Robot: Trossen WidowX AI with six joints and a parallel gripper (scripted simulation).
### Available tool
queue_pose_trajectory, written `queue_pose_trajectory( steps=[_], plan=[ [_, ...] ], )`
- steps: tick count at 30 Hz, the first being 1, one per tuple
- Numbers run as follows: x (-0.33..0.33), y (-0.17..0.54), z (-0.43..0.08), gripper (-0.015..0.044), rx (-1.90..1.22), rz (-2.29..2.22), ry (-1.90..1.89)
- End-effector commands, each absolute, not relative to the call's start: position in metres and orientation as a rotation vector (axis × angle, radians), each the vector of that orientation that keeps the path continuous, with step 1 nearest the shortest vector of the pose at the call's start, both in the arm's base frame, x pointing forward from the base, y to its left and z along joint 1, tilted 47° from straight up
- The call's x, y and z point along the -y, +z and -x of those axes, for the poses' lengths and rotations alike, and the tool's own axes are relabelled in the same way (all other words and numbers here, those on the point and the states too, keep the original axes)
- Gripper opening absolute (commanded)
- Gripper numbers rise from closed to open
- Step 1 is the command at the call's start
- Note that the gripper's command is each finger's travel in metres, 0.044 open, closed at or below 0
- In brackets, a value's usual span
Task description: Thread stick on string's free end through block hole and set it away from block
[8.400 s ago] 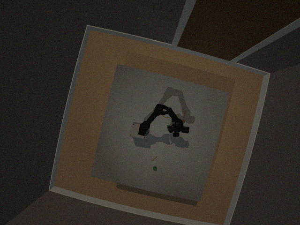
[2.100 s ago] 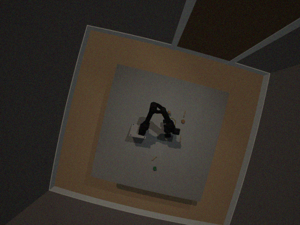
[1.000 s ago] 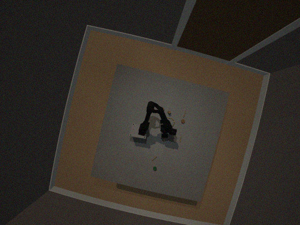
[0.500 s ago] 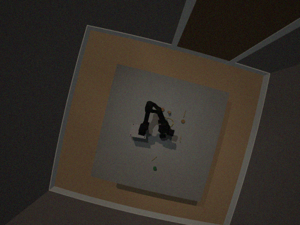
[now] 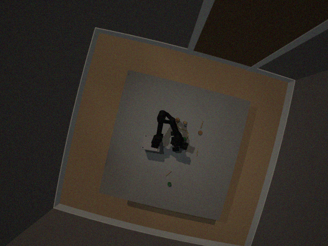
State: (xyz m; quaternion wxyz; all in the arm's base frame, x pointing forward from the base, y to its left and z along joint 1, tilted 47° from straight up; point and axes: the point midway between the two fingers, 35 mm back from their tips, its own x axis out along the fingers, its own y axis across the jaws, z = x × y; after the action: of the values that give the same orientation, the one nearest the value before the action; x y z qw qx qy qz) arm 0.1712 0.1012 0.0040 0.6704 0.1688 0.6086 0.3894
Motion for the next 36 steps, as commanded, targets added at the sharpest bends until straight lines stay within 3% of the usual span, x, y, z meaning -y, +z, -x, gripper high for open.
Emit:
queue_pose_trajectory(
  steps=[1,25,33,36],
  plan=[
    [-0.100,0.003,-0.165,0.0000,-1.369,-0.378,0.879],
    [-0.102,-0.009,-0.142,0.0000,-1.366,-0.378,0.882],
    [-0.096,-0.005,-0.145,0.0210,-1.371,-0.374,0.880],
    [-0.074,0.012,-0.150,0.0210,-1.374,-0.366,0.868]
  ],
)
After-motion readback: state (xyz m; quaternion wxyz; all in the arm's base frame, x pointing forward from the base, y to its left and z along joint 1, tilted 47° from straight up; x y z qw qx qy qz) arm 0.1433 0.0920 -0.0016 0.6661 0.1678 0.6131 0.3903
